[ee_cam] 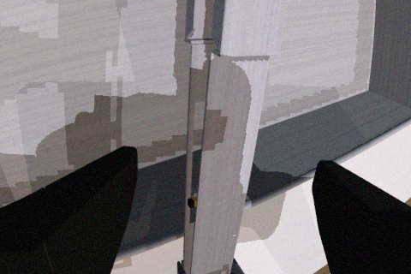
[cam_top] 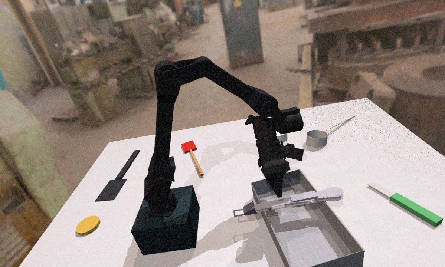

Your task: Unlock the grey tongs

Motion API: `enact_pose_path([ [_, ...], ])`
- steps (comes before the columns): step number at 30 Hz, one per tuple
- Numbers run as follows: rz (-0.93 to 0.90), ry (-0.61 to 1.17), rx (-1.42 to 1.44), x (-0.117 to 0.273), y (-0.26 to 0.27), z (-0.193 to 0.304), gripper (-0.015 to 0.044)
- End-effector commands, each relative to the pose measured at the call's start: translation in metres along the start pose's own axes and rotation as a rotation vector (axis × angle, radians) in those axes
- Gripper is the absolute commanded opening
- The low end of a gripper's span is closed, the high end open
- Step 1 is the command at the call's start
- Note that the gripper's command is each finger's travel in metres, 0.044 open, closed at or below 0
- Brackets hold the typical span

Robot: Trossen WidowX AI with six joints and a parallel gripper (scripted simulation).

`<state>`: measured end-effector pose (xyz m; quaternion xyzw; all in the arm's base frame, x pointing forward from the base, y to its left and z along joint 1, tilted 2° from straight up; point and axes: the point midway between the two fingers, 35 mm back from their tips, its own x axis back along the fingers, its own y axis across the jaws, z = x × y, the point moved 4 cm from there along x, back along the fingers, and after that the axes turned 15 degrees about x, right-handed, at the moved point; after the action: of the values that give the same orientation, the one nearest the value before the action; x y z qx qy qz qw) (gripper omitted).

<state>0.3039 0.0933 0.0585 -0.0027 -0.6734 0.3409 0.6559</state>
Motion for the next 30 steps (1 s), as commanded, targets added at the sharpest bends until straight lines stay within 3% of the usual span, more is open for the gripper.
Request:
enact_pose_path([
  [1, -0.001, 0.012, 0.01, -0.01, 0.001, 0.002, 0.026],
  [30, 0.001, 0.013, 0.011, -0.058, 0.001, 0.004, 0.026],
])
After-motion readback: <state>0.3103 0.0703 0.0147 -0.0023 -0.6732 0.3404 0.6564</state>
